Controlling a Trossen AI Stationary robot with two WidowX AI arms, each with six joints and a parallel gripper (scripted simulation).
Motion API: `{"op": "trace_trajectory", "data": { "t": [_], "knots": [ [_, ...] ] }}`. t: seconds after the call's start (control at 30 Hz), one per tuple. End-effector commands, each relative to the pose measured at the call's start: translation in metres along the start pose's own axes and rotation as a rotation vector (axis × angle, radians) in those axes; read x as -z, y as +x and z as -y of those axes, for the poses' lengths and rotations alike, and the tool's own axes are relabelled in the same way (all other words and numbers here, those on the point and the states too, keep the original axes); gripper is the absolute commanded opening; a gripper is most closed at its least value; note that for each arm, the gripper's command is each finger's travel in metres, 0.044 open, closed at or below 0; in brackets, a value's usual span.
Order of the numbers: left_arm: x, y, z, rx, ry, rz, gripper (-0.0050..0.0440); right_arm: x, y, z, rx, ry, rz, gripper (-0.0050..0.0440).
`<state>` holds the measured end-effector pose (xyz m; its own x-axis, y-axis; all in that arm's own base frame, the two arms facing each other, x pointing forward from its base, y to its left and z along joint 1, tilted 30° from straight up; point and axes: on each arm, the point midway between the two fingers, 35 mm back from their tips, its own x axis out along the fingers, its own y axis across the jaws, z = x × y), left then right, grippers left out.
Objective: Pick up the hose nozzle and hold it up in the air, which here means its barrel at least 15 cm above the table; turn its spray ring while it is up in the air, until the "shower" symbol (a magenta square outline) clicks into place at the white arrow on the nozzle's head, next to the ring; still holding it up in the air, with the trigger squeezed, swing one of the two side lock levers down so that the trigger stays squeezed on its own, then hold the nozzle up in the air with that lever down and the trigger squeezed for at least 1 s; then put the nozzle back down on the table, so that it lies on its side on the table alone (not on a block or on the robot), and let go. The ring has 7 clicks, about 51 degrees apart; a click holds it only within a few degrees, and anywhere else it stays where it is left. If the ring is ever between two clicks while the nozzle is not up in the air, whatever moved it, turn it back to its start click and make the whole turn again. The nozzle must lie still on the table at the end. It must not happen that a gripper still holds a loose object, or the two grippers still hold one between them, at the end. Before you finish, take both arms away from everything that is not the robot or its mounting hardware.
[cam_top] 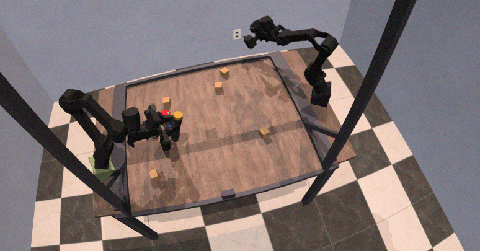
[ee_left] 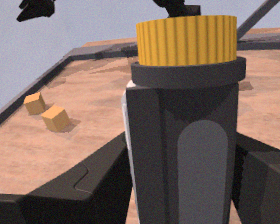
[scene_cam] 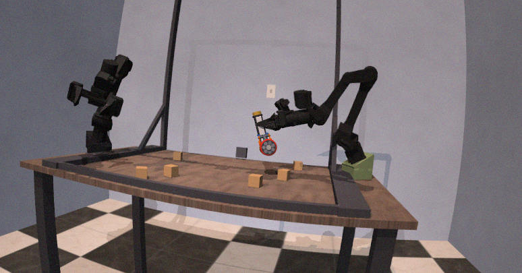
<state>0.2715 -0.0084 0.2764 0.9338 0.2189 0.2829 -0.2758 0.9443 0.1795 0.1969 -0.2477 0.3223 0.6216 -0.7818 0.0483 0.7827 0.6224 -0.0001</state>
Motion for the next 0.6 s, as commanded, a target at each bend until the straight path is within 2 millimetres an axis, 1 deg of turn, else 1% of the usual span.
{"op": "trace_trajectory", "data": {
  "t": [0.0, 0.07, 0.1, 0.2, 0.5, 0.53, 0.57],
  "knots": [
    [-0.013, 0.001, -0.003, -0.011, -0.01, 0.032, 0.017, -0.009, -0.002, 0.0, -0.003, 0.004, 0.023, 0.0408],
    [-0.012, 0.001, -0.003, -0.011, -0.01, 0.032, 0.017, -0.009, -0.002, 0.0, -0.003, 0.004, 0.023, 0.0408],
    [-0.022, 0.007, -0.003, -0.005, -0.016, 0.034, 0.017, -0.009, -0.002, 0.0, -0.003, 0.004, 0.023, 0.0408],
    [-0.033, 0.014, -0.002, 0.002, -0.026, 0.04, 0.017, -0.009, -0.002, 0.0, -0.003, 0.004, 0.023, 0.0408],
    [-0.055, 0.032, 0.002, 0.025, -0.041, 0.032, 0.017, -0.009, -0.002, 0.0, -0.003, 0.004, 0.023, 0.0408],
    [-0.051, 0.03, 0.002, 0.024, -0.038, 0.03, 0.017, -0.009, -0.002, 0.0, -0.003, 0.004, 0.023, 0.0408],
    [-0.051, 0.03, 0.002, 0.024, -0.038, 0.03, 0.017, -0.009, -0.002, 0.0, -0.003, 0.004, 0.023, 0.0408]
  ]
}}
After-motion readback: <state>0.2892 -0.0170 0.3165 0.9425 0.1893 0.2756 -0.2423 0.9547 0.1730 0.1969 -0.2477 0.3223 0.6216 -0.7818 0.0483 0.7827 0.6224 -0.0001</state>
